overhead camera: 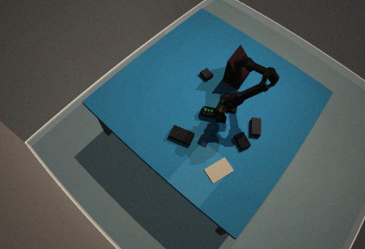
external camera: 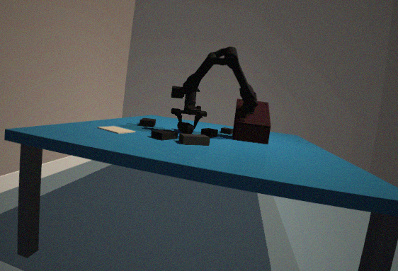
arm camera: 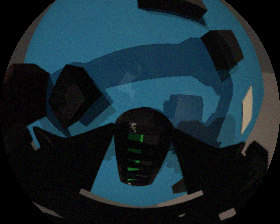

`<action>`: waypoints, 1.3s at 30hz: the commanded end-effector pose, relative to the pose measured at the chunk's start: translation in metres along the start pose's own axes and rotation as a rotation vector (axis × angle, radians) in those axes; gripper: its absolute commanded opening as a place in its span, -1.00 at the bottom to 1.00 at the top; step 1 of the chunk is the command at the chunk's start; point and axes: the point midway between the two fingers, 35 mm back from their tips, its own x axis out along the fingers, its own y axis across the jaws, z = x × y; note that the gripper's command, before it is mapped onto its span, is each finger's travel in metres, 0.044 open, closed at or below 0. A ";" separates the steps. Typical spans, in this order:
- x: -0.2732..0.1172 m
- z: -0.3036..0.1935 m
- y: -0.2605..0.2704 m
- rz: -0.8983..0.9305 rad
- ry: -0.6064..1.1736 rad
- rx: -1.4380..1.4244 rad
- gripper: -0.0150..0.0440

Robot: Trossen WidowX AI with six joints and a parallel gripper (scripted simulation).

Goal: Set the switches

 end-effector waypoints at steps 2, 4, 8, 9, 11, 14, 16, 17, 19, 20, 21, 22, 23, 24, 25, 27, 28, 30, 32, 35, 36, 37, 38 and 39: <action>-0.011 0.000 0.000 -0.005 0.003 -0.006 0.75; -0.040 0.000 0.001 -0.017 0.008 -0.020 0.93; -0.051 0.000 0.002 -0.021 0.010 -0.026 1.00; -0.051 0.000 0.002 -0.021 0.010 -0.026 1.00; -0.051 0.000 0.002 -0.021 0.010 -0.026 1.00; -0.051 0.000 0.002 -0.021 0.010 -0.026 1.00; -0.054 0.000 0.002 -0.021 0.011 -0.026 0.91; -0.061 -0.001 0.001 -0.020 0.012 -0.025 0.82; -0.090 -0.002 0.001 -0.018 0.016 -0.023 0.64; -0.106 -0.002 0.002 -0.016 0.017 -0.021 0.56; -0.119 -0.001 0.003 -0.016 0.016 -0.020 0.47; -0.127 0.000 0.004 -0.016 0.015 -0.019 0.38; -0.129 0.000 0.004 -0.016 0.015 -0.019 0.29; -0.129 0.000 0.004 -0.016 0.015 -0.019 0.20; -0.129 0.000 0.004 -0.016 0.015 -0.019 0.11; -0.129 0.000 0.004 -0.016 0.015 -0.019 -0.07; -0.129 0.000 0.004 -0.016 0.015 -0.019 -0.16; -0.129 0.000 0.004 -0.016 0.015 -0.019 -0.33; -0.129 0.000 0.004 -0.016 0.015 -0.019 -0.49; -0.129 0.000 0.004 -0.016 0.015 -0.019 -0.49; -0.129 0.000 0.004 -0.016 0.015 -0.019 -0.49; -0.129 0.000 0.004 -0.016 0.015 -0.019 -0.49; -0.129 0.000 0.004 -0.016 0.015 -0.019 -0.49; -0.129 0.000 0.004 -0.016 0.015 -0.019 -0.49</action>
